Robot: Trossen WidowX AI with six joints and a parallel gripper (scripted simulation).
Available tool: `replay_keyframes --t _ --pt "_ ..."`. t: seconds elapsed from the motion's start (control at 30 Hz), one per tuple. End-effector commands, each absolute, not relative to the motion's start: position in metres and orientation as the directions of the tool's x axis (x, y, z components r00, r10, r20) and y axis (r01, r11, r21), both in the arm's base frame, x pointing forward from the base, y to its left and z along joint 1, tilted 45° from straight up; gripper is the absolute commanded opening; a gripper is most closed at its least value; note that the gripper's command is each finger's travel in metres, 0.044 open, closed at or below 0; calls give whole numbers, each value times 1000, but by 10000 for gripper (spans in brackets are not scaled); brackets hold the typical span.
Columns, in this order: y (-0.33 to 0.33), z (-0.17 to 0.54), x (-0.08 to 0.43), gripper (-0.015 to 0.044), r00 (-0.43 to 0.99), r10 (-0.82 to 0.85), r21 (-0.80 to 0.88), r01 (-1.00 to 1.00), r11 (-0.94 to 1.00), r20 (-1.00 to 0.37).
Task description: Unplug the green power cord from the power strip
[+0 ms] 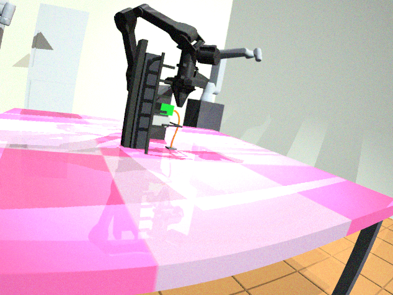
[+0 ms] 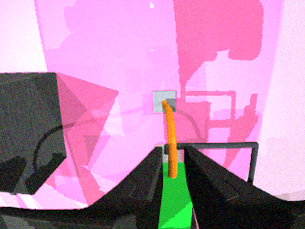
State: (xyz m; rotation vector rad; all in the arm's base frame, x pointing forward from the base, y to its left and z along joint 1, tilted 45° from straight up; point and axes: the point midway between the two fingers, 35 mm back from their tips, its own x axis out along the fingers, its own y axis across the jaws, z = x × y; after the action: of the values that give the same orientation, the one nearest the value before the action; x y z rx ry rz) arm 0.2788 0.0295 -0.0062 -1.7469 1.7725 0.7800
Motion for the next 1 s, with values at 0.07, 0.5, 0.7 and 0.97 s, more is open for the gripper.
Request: replay_keyframes --t 0.07,0.5,0.7,0.97 --pt "28 -6 278 160 -29 -696 40 -999 1 -717" --pt "33 -1 279 160 -27 -698 40 -999 -3 -715" --pt "27 5 279 160 -27 -698 40 -999 -3 -716" --pt "18 14 280 160 -27 -698 40 -999 -3 -715"
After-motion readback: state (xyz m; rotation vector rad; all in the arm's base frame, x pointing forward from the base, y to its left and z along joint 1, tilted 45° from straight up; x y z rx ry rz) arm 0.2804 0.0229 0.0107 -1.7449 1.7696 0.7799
